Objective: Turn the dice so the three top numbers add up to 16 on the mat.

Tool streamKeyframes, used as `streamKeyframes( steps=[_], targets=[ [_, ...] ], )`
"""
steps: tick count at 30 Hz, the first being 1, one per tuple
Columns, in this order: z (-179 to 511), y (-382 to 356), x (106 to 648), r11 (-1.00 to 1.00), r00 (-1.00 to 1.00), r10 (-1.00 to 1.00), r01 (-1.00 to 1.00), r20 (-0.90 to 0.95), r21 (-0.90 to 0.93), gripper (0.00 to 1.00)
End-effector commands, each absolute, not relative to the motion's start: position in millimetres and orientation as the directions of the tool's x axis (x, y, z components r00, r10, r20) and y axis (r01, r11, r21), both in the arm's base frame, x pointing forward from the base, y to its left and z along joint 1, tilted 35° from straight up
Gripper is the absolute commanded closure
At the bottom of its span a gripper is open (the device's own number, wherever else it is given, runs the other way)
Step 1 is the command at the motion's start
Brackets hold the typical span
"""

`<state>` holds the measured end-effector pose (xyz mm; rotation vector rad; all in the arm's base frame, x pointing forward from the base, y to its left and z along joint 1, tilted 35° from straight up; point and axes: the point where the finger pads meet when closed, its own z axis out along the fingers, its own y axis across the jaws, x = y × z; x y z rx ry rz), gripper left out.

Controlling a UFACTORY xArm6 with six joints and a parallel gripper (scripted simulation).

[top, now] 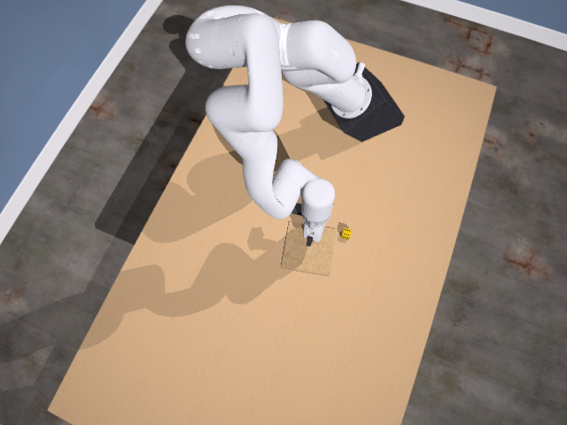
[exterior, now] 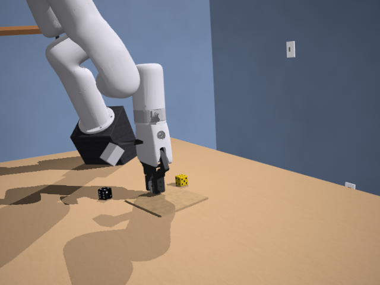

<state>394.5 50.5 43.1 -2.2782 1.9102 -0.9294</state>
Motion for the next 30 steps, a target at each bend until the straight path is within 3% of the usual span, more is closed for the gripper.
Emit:
streamKeyframes(
  steps=[1, 30],
  targets=[
    [43.7, 51.0, 395.2, -0.248, 0.070, -0.905, -0.888, 0.419, -0.387, 0.79],
    [40.2, 49.5, 397.1, -0.248, 0.070, -0.905, -0.888, 0.419, -0.387, 0.79]
  ],
)
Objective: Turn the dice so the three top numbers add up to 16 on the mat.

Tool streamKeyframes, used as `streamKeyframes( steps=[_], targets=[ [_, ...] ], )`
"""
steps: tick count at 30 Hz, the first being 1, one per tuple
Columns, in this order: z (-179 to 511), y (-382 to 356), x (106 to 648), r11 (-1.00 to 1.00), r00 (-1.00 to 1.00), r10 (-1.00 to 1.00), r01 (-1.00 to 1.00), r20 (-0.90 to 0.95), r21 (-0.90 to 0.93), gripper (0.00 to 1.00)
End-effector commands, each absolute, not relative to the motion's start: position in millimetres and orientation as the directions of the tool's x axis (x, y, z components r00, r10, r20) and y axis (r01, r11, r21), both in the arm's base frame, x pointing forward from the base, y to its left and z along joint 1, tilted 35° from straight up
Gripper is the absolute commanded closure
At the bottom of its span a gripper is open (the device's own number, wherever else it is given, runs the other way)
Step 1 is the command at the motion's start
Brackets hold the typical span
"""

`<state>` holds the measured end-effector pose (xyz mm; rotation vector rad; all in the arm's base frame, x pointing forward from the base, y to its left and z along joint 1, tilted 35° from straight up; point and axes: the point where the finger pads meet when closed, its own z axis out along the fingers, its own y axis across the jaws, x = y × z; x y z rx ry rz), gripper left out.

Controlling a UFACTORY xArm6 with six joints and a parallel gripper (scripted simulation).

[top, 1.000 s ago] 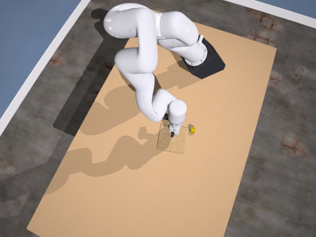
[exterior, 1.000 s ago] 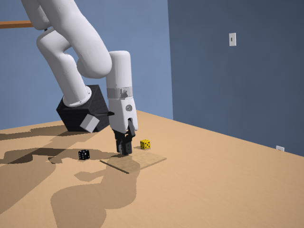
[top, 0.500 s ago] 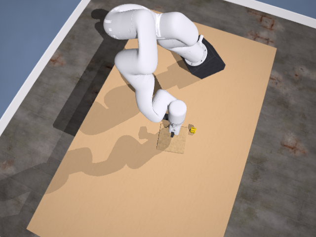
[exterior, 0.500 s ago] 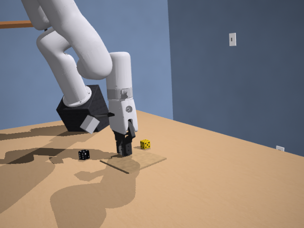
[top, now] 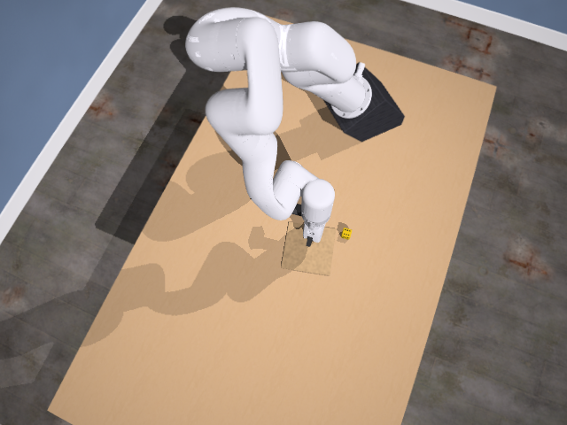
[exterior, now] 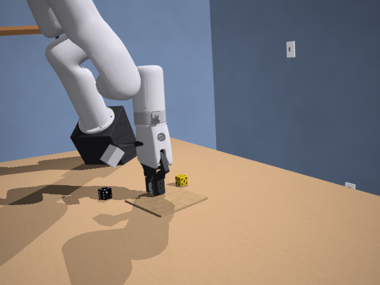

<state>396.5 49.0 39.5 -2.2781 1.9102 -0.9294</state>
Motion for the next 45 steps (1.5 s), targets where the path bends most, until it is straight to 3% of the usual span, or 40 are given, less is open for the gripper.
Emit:
streamKeyframes(
  steps=[1, 27, 31, 35, 42, 45],
  targets=[
    [40.2, 49.5, 397.1, -0.248, 0.070, -0.905, -0.888, 0.419, -0.387, 0.79],
    [40.2, 49.5, 397.1, -0.248, 0.070, -0.905, -0.888, 0.419, -0.387, 0.79],
    [40.2, 49.5, 397.1, -0.248, 0.070, -0.905, -0.888, 0.419, -0.387, 0.71],
    [40.2, 49.5, 397.1, -0.248, 0.070, -0.905, -0.888, 0.419, -0.387, 0.71],
    [40.2, 49.5, 397.1, -0.248, 0.070, -0.905, -0.888, 0.419, -0.387, 0.58],
    [40.2, 49.5, 397.1, -0.248, 0.070, -0.905, -0.888, 0.419, -0.387, 0.58]
  ],
)
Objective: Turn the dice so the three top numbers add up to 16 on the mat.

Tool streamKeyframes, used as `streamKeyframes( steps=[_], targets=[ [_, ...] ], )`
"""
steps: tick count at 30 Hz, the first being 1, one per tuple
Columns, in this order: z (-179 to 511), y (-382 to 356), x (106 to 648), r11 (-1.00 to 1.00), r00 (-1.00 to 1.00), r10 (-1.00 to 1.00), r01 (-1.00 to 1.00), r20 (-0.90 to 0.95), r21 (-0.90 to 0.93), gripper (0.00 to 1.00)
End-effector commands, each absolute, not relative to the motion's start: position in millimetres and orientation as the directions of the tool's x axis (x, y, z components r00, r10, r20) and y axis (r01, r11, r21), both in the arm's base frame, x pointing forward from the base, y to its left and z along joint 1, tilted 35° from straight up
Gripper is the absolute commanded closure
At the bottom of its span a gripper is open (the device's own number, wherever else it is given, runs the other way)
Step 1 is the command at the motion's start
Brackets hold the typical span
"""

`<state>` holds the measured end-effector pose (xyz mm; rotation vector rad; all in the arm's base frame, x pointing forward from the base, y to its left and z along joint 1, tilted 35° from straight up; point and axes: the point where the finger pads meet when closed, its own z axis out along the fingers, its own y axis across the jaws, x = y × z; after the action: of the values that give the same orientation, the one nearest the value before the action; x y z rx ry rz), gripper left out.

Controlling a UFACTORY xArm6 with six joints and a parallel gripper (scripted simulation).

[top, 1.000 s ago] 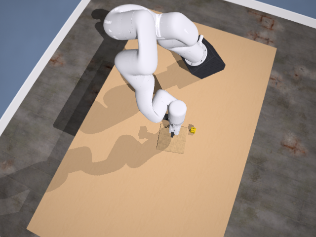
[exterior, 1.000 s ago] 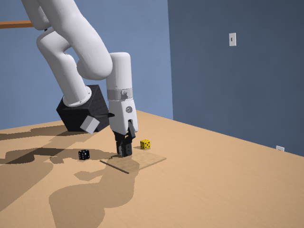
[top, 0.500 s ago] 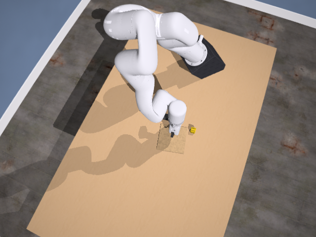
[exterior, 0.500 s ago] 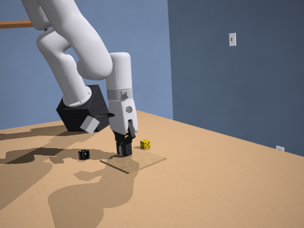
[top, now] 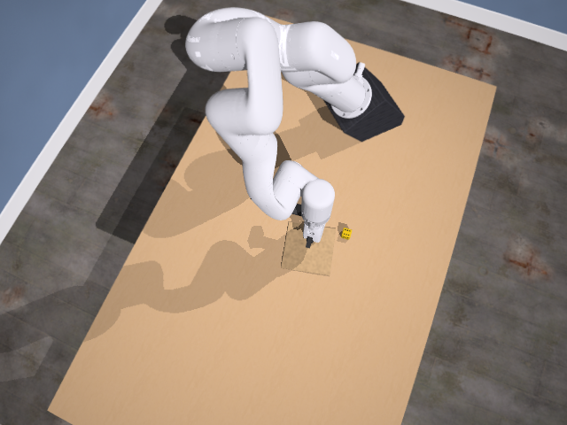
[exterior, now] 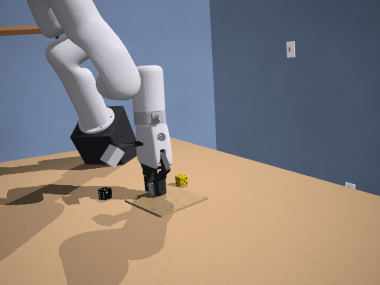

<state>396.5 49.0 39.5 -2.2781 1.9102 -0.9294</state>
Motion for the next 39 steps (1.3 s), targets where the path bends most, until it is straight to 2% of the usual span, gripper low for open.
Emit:
streamKeyframes(
  steps=[1, 13, 39],
  targets=[
    [40.2, 49.5, 397.1, -0.248, 0.070, -0.905, -0.888, 0.419, -0.387, 0.58],
    [44.5, 51.4, 394.7, -0.248, 0.070, -0.905, -0.888, 0.419, -0.387, 0.58],
    [114.1, 80.6, 356.2, -0.248, 0.070, -0.905, -0.888, 0.419, -0.387, 0.58]
  ],
)
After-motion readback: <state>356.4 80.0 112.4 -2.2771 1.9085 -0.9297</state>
